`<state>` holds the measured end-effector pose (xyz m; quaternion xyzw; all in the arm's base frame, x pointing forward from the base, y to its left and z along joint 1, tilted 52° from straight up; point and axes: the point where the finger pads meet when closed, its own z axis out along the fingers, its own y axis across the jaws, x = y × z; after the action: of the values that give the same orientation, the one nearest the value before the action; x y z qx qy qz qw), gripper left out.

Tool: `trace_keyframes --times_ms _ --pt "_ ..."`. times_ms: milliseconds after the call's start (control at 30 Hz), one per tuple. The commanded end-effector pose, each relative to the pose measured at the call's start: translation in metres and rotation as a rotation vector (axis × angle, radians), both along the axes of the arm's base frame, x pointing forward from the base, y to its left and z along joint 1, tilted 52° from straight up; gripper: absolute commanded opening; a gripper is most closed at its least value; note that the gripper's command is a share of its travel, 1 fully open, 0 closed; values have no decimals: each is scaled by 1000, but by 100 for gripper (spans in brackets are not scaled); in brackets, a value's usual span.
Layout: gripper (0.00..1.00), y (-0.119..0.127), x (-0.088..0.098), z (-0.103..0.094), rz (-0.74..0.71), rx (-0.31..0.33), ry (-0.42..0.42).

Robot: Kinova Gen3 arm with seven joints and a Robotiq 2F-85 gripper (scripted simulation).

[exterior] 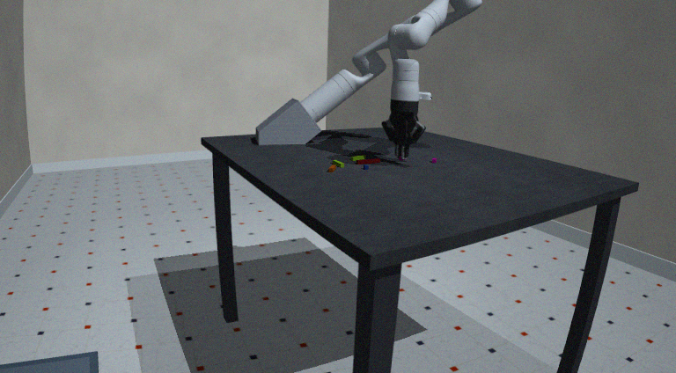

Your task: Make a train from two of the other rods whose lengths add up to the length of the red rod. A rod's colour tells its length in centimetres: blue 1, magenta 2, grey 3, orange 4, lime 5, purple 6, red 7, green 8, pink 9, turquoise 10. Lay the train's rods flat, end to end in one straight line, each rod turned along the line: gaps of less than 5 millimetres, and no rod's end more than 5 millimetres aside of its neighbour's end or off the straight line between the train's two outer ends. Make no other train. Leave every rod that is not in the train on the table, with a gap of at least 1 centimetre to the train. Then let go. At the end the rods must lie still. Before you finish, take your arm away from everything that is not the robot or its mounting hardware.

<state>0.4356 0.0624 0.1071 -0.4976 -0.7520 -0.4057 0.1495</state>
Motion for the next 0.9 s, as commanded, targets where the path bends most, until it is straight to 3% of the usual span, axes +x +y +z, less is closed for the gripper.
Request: trace_keyframes --times_ms 0,867 --pt "5 2 1 -1 0 0 -2" --pt "5 3 -2 0 5 -2 -9"
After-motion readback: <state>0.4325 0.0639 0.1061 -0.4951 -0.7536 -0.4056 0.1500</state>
